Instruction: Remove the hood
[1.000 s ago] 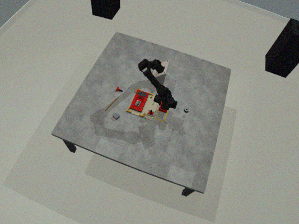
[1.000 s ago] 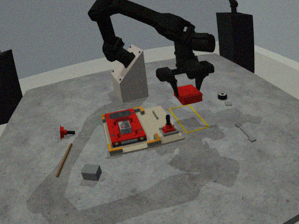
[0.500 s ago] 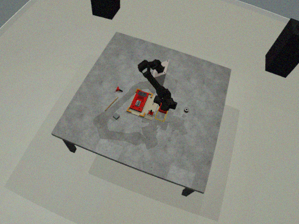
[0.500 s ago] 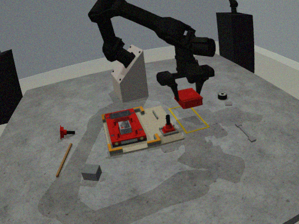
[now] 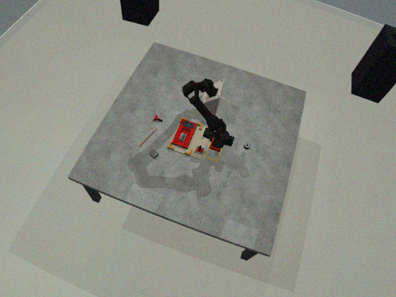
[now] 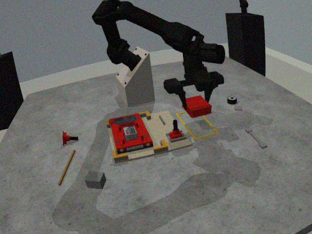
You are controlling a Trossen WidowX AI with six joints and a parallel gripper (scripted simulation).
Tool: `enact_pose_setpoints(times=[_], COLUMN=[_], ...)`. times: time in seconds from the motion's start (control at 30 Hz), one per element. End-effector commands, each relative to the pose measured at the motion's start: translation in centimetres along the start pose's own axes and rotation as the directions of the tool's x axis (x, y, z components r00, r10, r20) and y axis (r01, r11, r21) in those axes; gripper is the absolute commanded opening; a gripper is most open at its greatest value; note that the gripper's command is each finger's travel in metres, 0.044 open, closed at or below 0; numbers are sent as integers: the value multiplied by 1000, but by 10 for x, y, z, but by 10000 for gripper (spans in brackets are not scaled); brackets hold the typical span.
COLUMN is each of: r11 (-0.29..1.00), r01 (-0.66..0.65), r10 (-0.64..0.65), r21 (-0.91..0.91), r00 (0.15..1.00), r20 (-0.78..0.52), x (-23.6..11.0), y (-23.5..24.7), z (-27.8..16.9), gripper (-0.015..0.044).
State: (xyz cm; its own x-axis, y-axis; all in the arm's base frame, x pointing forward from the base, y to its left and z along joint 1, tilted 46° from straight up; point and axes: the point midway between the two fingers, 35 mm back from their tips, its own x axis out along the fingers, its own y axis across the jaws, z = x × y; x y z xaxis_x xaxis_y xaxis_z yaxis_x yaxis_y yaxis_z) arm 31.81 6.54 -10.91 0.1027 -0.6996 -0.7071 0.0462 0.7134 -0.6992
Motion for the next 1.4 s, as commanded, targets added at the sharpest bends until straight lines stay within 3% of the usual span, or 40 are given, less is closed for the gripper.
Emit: enact_pose_setpoints(times=[0.0,1.37], r11=[1000,1000], r01=[6,10], r10=[-6,-10], r21=[-8,-8], r00=[1000,1000], r20=[-2,-2], x=[5,33], y=[-1,-3], z=[-2,-4], gripper=[0,0])
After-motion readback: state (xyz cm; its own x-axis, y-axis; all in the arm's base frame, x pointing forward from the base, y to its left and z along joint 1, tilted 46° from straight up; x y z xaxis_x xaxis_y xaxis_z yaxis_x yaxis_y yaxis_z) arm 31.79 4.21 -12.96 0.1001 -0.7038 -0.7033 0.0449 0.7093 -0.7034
